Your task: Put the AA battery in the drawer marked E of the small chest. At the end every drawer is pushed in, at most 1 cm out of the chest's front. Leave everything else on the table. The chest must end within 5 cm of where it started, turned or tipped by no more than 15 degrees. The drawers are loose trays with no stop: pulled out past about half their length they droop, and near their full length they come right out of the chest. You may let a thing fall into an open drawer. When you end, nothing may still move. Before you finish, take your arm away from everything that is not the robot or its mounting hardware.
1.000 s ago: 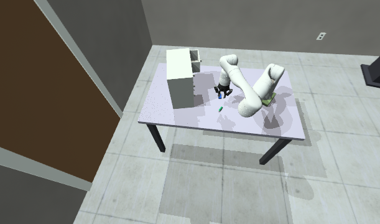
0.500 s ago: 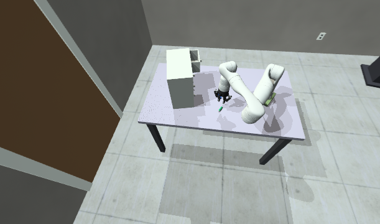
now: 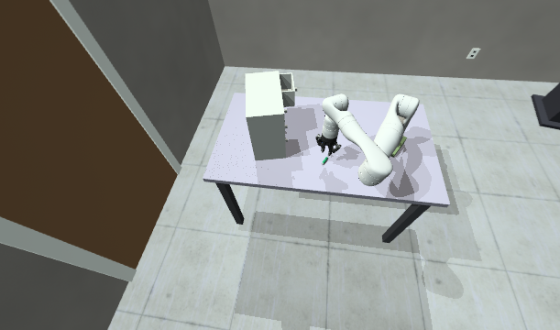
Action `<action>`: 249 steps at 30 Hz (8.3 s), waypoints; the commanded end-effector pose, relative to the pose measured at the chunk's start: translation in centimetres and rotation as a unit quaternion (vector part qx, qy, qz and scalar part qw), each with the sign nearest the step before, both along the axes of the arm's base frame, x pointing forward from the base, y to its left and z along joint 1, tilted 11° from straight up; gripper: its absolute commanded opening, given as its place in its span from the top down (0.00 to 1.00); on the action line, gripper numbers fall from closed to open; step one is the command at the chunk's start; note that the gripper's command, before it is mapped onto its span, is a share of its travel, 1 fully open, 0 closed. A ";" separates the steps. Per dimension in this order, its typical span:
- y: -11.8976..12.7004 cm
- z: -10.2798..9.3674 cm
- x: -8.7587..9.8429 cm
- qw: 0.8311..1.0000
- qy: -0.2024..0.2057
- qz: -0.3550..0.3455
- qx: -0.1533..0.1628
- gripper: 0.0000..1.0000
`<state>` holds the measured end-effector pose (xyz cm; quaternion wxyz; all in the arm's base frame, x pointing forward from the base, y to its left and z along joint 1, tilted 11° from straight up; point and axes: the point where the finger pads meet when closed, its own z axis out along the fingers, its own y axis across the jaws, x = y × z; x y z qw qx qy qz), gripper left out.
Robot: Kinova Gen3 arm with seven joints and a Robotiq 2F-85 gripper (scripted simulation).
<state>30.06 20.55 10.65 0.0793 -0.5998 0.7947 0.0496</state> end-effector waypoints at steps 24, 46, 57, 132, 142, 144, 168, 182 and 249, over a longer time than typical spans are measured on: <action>0.1 -0.1 0.0 1.000 0.000 -0.001 -0.001 0.71; 0.1 -0.3 0.0 1.000 0.000 -0.001 -0.001 0.71; 0.5 -2.6 0.1 1.000 0.000 -0.001 -0.001 0.71; 1.4 -7.2 0.4 1.000 0.000 -0.001 -0.001 0.71; 1.4 -7.2 0.4 1.000 0.000 -0.001 -0.001 0.91; 1.4 -7.2 0.4 1.000 0.000 -0.001 -0.001 0.91; 1.3 -6.8 0.4 1.000 0.000 -0.001 -0.001 0.91; 0.5 -2.4 0.1 1.000 0.000 -0.001 -0.001 0.91; -15.0 0.6 8.5 0.959 0.049 -0.279 0.018 0.91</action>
